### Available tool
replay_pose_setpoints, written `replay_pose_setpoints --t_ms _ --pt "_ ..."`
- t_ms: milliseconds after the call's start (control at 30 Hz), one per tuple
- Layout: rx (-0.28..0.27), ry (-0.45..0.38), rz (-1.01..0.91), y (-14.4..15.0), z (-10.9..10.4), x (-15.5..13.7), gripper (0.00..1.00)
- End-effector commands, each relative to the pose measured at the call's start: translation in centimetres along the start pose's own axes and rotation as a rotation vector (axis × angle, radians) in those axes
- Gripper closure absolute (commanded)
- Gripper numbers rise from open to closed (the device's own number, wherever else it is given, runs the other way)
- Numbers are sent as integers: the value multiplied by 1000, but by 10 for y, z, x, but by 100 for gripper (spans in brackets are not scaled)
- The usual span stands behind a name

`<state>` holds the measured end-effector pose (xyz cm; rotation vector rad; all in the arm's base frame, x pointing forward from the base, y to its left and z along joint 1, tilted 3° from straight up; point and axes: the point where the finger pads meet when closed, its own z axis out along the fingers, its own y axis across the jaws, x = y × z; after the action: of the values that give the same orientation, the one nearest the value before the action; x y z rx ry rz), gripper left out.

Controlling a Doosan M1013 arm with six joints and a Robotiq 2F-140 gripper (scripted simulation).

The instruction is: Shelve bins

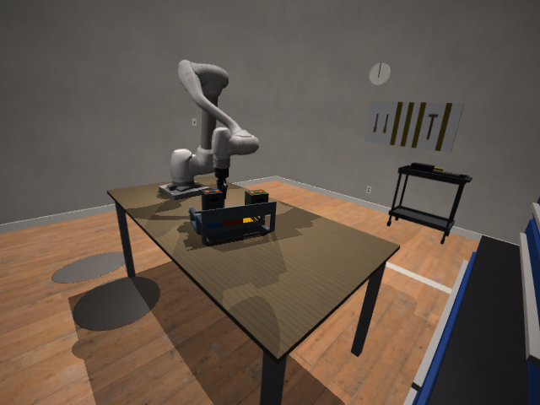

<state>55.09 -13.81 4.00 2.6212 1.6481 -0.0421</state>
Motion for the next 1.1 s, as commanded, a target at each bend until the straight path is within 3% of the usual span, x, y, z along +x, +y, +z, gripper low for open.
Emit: replay_pose_setpoints --t_ms 0,600,1067 --pt "0 0 0 -2 -2 0 90" --pt "0 0 0 -3 -12 0 90" --pt "0 0 0 -3 -56 0 90"
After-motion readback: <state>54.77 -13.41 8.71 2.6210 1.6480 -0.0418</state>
